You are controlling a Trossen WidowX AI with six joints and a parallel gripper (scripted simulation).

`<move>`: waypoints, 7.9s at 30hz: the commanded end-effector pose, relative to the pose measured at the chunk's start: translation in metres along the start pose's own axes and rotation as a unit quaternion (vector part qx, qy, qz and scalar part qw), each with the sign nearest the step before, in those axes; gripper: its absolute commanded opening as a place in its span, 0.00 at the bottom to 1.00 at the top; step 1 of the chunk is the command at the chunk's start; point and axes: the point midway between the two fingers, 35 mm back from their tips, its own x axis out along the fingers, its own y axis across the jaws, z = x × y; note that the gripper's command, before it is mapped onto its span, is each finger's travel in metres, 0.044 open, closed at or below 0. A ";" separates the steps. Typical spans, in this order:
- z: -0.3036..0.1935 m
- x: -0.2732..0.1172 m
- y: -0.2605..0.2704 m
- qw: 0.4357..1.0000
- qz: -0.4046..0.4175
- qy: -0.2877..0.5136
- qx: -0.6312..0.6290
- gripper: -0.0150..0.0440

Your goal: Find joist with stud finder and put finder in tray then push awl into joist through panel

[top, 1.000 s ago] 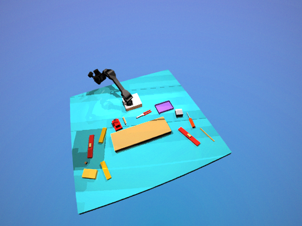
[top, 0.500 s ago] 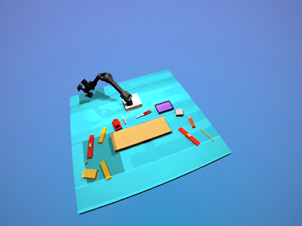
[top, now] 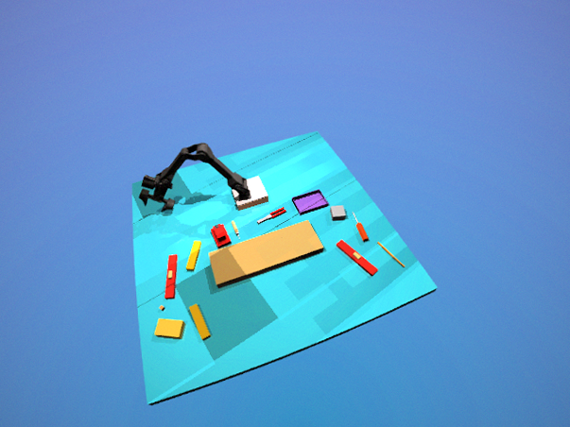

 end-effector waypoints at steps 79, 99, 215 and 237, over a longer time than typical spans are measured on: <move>-0.196 -0.195 -0.326 0.924 -0.284 -0.085 -0.243 0.87; -0.196 -0.195 -0.326 0.924 -0.284 -0.085 -0.243 0.61; -0.370 -0.305 -0.285 -0.064 0.139 0.339 -0.928 0.25; -0.376 -0.286 -0.300 -0.104 0.161 0.334 -0.923 0.25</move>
